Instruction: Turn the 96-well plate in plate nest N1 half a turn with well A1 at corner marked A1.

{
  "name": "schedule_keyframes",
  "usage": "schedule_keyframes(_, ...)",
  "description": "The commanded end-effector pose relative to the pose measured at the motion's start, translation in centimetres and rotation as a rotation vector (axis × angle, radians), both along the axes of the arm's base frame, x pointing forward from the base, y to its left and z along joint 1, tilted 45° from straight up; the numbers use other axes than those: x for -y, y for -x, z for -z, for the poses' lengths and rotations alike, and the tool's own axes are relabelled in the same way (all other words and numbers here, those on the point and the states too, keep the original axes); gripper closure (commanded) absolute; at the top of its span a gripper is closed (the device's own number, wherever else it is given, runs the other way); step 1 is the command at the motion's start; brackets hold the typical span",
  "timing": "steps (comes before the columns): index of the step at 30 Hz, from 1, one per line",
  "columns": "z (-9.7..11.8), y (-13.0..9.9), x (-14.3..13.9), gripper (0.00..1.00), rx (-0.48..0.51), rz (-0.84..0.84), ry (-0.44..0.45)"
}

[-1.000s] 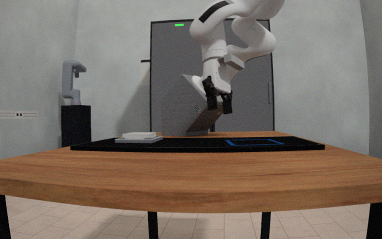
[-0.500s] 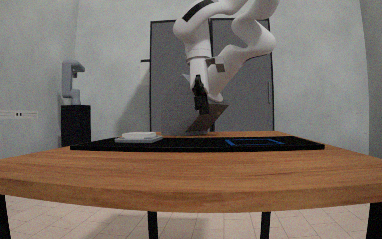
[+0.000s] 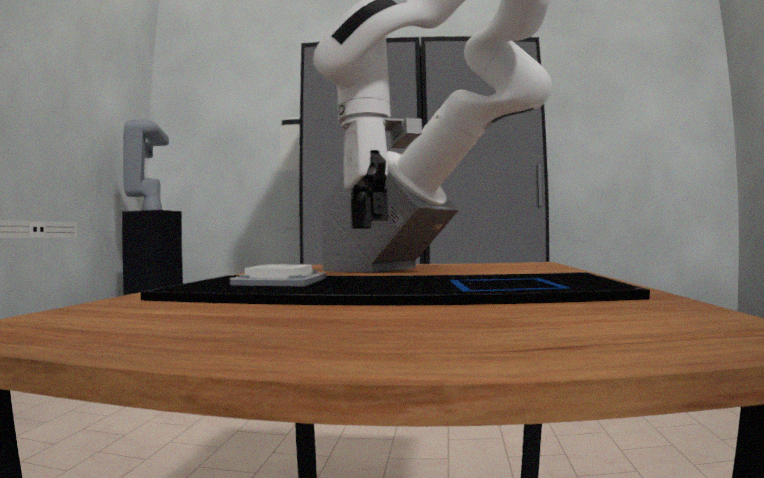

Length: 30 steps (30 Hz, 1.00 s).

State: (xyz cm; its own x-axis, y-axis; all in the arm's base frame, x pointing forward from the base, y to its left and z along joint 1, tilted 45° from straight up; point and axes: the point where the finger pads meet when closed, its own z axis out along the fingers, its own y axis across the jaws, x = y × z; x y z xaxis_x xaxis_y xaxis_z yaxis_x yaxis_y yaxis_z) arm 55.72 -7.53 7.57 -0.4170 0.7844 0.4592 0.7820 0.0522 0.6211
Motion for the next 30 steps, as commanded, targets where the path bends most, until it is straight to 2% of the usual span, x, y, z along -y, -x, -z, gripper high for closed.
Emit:
schedule_keyframes(1, 0.5, -0.1, 0.7, 0.00, 0.041, -0.041, 0.031)
schedule_keyframes(16, 4.4, 0.2, 5.6, 0.00, 0.309, -0.388, 0.271)
schedule_keyframes(18, 4.4, 0.2, 5.6, 0.00, 0.309, -0.388, 0.271)
schedule_keyframes(30, 7.9, 1.1, 9.8, 0.00, 0.524, -0.674, 0.449)
